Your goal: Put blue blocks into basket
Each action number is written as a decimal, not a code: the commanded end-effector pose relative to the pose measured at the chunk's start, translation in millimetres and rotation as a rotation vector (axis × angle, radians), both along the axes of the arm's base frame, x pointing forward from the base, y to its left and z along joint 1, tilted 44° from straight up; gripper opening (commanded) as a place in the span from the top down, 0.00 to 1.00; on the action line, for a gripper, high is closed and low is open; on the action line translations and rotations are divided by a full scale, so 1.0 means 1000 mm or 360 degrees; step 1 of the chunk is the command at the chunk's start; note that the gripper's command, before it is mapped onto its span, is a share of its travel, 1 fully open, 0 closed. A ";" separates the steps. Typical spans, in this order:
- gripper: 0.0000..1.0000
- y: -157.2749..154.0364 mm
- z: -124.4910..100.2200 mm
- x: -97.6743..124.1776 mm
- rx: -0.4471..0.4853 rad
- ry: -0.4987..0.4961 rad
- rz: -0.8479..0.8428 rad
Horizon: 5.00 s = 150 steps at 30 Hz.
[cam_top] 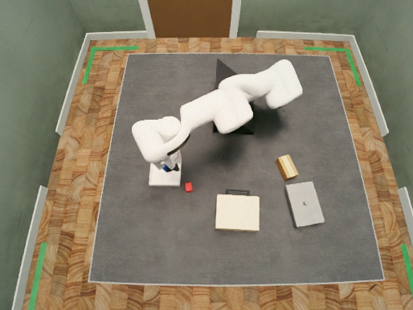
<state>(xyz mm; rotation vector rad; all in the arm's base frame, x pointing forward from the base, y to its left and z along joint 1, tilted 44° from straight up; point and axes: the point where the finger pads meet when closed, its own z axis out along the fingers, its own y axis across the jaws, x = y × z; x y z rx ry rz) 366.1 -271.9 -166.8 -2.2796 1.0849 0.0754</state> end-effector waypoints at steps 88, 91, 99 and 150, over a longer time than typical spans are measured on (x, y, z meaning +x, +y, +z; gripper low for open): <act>1.00 0.098 -0.103 0.012 0.0288 0.0134 0.0162; 1.00 0.099 -0.103 0.012 0.0288 0.0134 0.0162; 1.00 0.100 -0.104 0.012 0.0288 0.0134 0.0162; 0.42 0.100 -0.104 0.012 0.0288 0.0134 0.0162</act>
